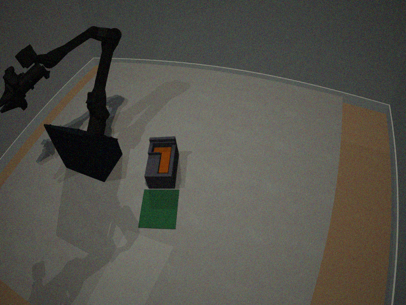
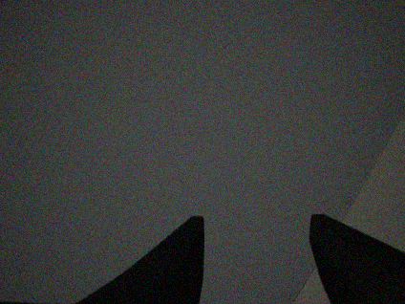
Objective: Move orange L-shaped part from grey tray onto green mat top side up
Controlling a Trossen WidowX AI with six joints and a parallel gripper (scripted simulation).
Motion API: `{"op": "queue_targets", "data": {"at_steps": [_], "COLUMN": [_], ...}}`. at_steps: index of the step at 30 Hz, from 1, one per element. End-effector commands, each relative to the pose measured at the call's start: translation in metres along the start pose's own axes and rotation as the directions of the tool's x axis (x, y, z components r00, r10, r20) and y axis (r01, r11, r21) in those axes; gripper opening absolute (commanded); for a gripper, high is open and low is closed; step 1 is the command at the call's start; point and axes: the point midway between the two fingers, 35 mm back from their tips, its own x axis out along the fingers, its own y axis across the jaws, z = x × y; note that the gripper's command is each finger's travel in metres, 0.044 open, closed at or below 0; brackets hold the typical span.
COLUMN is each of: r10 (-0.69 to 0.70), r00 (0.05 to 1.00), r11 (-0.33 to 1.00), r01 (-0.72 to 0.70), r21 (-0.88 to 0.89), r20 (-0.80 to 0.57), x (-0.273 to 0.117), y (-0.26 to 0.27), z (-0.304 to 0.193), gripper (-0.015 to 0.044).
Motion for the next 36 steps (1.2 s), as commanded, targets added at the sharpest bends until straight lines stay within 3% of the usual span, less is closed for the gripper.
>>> {"op": "queue_targets", "data": {"at_steps": [1,9,16,21,26,33,36], "r10": [0.061,0.061,-0.112,-0.302,-0.513,-0.778,-0.823], "r00": [0.989,0.845,0.632,0.459,0.302,0.130,0.104], "r11": [0.977,0.674,0.223,-0.085,-0.307,-0.395,-0.382], "r01": [-0.086,-0.428,-0.736,-0.886,-0.939,-0.862,-0.829], "r21": [-0.194,-0.602,-0.639,-0.456,-0.157,0.318,0.409], "r20": [-0.131,-0.532,-0.767,-0.835,-0.804,-0.614,-0.558], "x": [-0.003,-0.040,-0.107,-0.166,-0.229,-0.314,-0.331], "y": [0.039,0.109,0.117,0.095,0.057,-0.013,-0.029], "z": [-0.046,-0.188,-0.303,-0.368,-0.413,-0.441,-0.442], "gripper": [0.0180,0.0180,0.0180,0.0180,0.0180,0.0180,0.0180]}}
